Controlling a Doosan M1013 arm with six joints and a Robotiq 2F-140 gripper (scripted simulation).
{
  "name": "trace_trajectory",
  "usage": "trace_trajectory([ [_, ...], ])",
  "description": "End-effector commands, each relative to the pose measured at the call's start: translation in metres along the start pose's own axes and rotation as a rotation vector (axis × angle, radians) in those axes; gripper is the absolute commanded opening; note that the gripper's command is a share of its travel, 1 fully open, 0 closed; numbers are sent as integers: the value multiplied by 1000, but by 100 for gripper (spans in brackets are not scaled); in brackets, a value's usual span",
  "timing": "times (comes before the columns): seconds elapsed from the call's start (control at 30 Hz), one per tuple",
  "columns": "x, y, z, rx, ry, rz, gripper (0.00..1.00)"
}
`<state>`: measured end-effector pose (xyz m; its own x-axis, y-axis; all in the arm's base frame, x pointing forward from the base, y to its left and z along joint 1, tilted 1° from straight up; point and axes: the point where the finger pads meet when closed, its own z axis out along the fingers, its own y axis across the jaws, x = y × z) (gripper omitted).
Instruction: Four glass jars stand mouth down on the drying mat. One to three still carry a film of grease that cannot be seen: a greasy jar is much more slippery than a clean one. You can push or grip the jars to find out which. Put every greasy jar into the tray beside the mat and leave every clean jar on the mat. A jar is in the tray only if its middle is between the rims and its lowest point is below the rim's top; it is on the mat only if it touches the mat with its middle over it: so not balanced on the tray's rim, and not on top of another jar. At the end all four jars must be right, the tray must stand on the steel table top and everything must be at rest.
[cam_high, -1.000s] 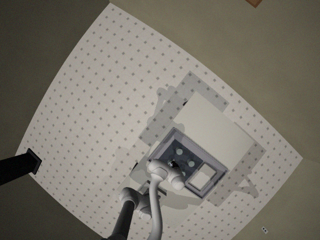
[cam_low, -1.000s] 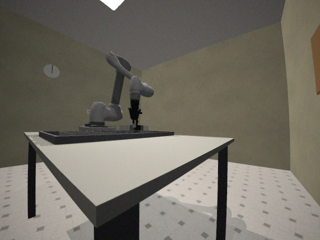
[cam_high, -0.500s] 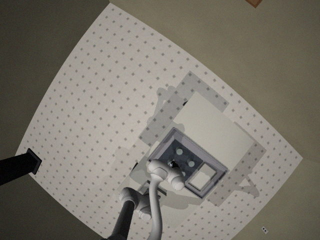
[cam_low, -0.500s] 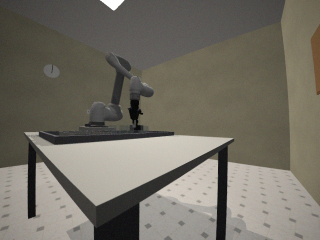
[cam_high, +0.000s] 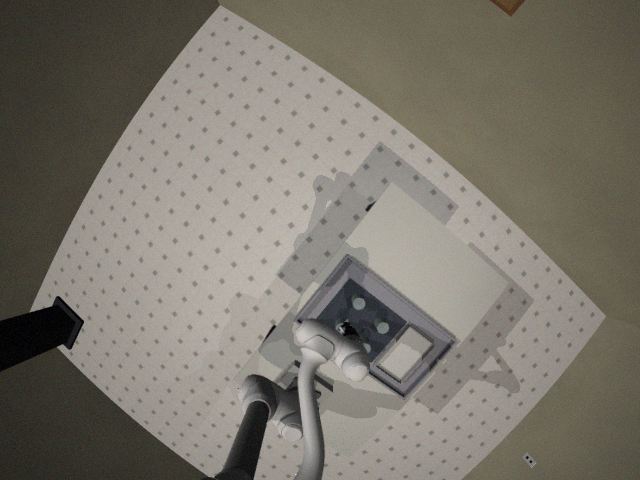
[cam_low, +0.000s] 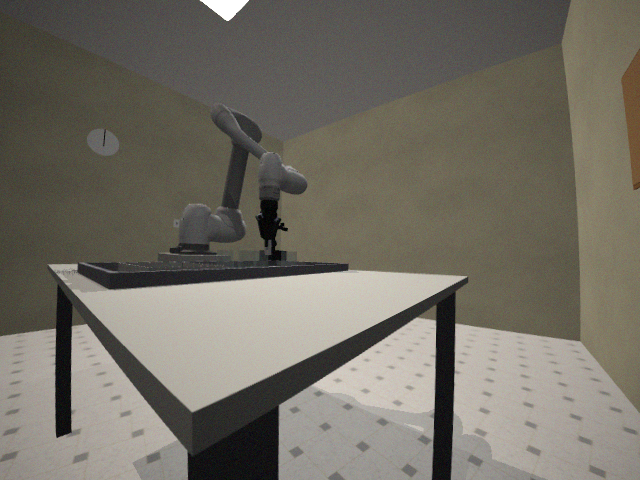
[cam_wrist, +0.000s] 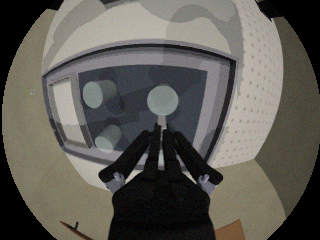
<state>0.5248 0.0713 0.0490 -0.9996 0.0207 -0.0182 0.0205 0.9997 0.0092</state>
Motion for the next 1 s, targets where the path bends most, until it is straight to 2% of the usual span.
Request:
trace_trajectory([
  [0.0, 0, 0, 0, 0, 0, 0, 0],
  [0.97, 4, 0, -1, 0, 0, 0, 0],
])
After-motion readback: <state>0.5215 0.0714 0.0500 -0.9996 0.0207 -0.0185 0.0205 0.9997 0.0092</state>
